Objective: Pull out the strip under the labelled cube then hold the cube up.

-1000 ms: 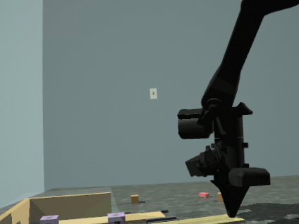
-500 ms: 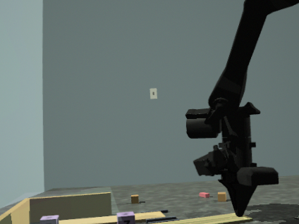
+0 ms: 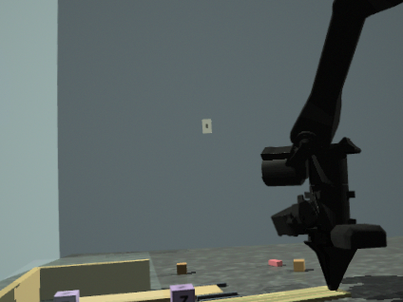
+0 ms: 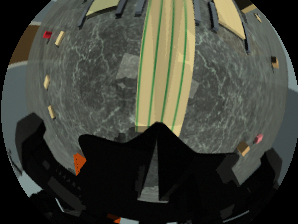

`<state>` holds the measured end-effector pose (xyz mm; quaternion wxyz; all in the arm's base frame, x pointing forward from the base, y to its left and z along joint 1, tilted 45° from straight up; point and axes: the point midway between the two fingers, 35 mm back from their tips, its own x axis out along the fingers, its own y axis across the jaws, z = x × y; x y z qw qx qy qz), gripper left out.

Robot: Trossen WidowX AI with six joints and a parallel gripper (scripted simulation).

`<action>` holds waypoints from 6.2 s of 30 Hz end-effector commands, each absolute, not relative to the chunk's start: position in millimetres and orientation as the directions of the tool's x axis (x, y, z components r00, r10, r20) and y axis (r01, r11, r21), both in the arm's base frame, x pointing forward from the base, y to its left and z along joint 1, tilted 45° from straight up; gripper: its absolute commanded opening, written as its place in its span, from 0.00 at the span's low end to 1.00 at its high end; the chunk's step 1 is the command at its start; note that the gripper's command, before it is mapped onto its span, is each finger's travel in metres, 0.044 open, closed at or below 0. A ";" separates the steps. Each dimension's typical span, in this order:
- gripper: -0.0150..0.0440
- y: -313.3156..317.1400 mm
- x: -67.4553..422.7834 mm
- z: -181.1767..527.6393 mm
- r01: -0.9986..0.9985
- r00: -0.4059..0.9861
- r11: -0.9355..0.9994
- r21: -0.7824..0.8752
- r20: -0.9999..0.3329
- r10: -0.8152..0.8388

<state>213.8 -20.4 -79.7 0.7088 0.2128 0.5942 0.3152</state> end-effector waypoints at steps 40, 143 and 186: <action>0.92 -47.5 251.2 -41.0 -0.185 0.056 0.704 0.686 -0.708 0.704; 0.38 1.5 418.8 -27.3 -0.197 0.065 0.705 0.682 -0.708 0.703; 0.25 -31.9 301.9 9.9 -0.186 0.058 0.703 0.686 -0.707 0.705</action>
